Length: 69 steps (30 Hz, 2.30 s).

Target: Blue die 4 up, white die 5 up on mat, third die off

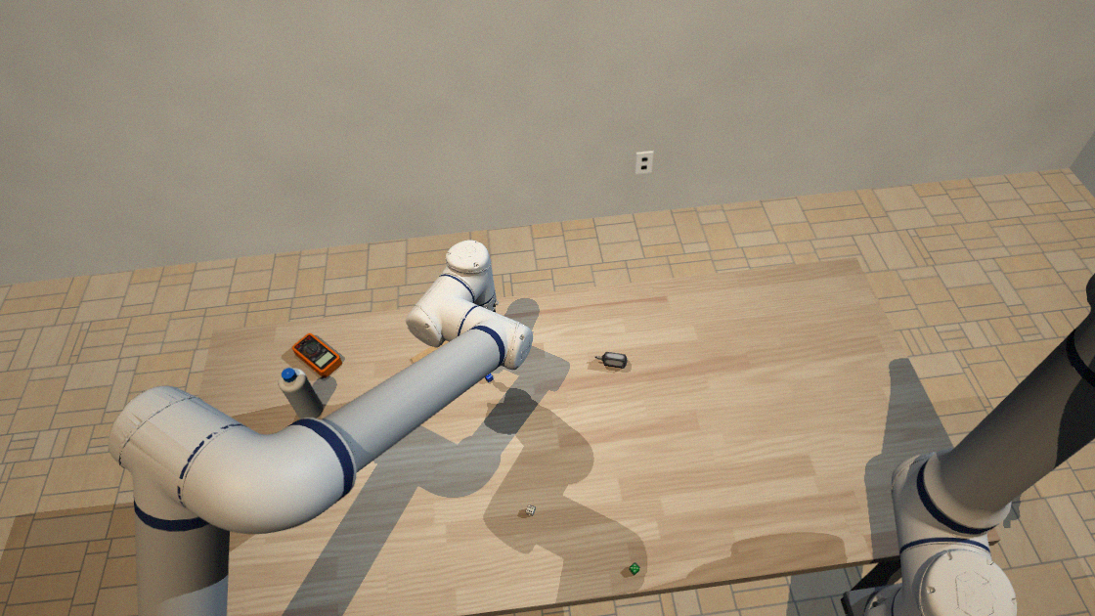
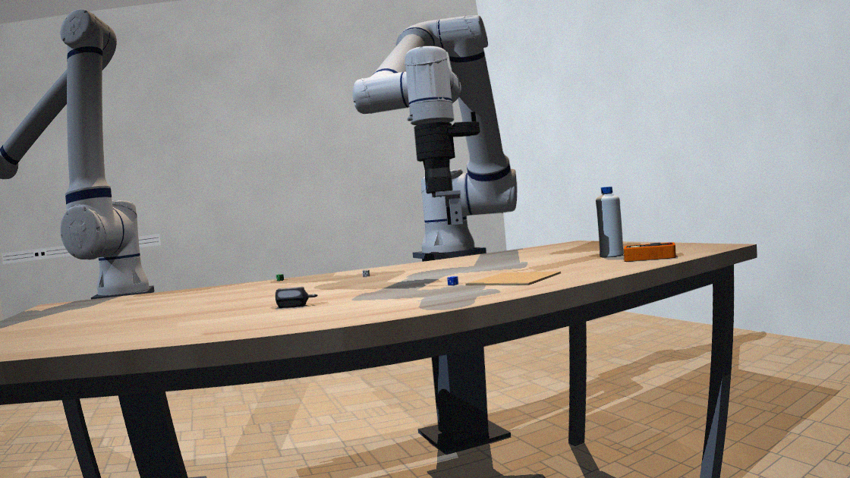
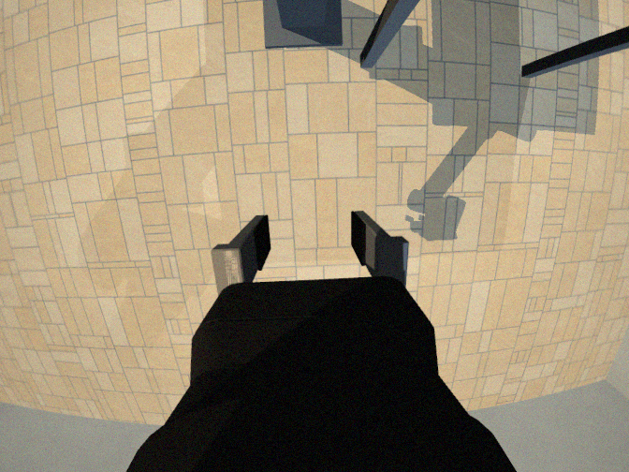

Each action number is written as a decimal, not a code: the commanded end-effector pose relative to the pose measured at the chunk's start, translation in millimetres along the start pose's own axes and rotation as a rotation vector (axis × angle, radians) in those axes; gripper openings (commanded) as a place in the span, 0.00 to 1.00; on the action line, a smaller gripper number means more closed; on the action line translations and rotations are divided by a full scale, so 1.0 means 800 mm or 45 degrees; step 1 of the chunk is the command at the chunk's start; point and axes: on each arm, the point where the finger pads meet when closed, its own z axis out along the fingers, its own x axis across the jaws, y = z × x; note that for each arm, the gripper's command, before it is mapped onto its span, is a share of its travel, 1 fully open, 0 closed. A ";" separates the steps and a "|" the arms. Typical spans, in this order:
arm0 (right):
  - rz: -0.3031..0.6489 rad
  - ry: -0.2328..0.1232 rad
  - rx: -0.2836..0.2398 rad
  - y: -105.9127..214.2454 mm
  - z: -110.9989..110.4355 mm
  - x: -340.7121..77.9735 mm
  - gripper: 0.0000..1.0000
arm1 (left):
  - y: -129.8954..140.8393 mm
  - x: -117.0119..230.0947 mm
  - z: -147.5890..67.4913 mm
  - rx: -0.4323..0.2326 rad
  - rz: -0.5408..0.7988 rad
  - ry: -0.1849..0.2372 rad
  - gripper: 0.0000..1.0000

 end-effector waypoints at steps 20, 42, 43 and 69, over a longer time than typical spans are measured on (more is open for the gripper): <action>0.000 -0.001 -0.002 0.001 -0.001 0.000 1.00 | -0.003 -0.009 0.014 0.001 -0.915 0.004 1.00; 0.000 -0.001 -0.002 0.001 -0.001 0.000 1.00 | 0.006 -0.010 0.028 0.000 -1.765 0.004 1.00; 0.000 -0.001 -0.002 0.001 -0.001 0.000 1.00 | 0.006 -0.010 0.029 0.000 -1.817 0.004 1.00; 0.000 -0.001 -0.002 0.001 -0.001 0.000 1.00 | 0.016 0.004 0.045 -0.002 -2.687 0.004 1.00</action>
